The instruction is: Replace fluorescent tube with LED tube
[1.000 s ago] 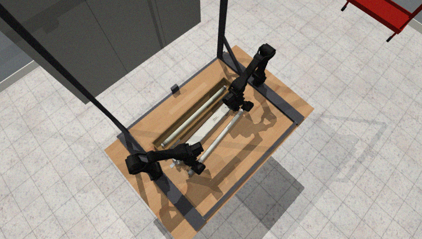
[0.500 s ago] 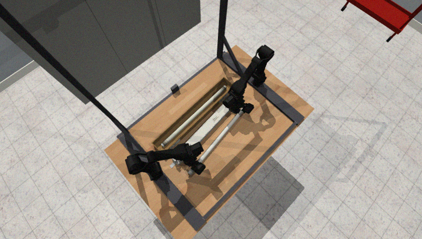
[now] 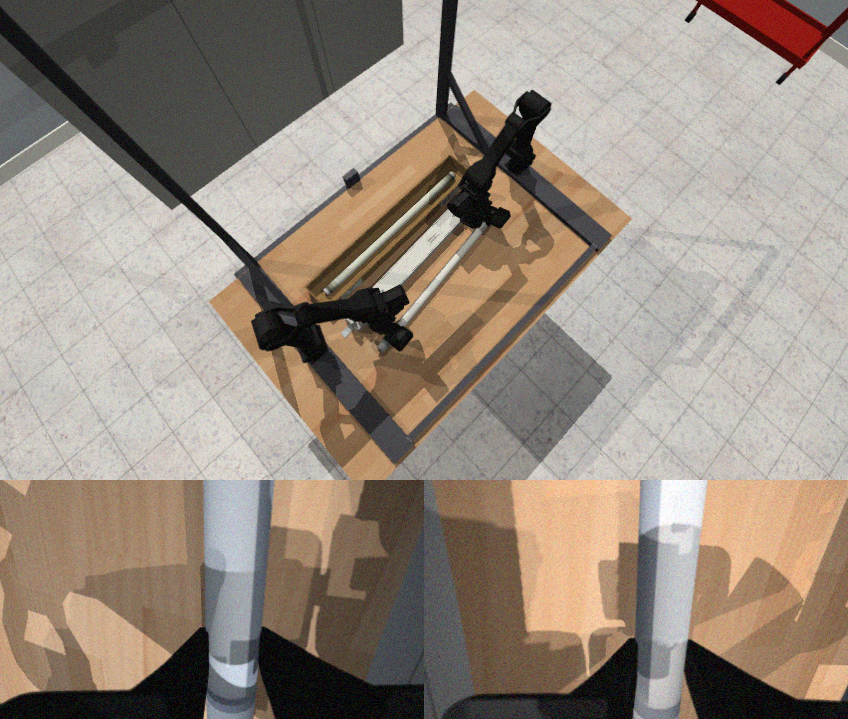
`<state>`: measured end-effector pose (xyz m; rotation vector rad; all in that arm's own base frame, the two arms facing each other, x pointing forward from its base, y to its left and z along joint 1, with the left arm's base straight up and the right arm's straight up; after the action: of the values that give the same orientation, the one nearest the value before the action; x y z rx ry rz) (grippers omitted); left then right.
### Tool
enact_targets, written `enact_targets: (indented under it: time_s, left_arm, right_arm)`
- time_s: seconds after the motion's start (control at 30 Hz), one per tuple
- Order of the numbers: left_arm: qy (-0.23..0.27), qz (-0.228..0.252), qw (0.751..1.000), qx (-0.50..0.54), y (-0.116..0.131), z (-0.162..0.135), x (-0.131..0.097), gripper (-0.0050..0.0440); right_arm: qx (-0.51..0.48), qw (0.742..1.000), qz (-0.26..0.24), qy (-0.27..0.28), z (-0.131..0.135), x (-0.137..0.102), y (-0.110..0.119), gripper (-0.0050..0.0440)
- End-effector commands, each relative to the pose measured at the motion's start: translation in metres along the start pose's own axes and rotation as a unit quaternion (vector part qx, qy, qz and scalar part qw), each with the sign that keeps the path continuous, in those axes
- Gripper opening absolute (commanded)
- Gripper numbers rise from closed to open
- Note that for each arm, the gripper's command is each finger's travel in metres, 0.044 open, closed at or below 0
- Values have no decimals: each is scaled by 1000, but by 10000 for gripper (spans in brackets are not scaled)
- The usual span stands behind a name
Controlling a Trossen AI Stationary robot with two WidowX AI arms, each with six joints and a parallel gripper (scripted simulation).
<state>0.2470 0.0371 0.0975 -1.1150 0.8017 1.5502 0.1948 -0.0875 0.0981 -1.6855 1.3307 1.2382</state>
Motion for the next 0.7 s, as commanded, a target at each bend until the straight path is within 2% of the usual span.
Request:
enact_targets:
  time_s: [0.0,0.67]
  left_arm:
    - [1,-13,1000,-3,-3,1,-7,74]
    - [1,-13,1000,-3,0,27,-74,74]
  right_arm:
    - [6,1000,-13,11,-6,-8,-3,78]
    - [6,1000,-13,11,-27,-75,-3,78]
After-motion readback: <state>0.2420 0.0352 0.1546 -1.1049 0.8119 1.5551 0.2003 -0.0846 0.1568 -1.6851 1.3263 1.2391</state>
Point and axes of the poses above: on each arm, the point midway between the two fingers, 35 mm back from their tips, its own x axis out along the fingers, its own z axis across the jaws, y = z × x, the point moved 8 cm from there along -x, back along the fingers, and after that the axes turned 8 degrees about -x, right-handed, at the moved point
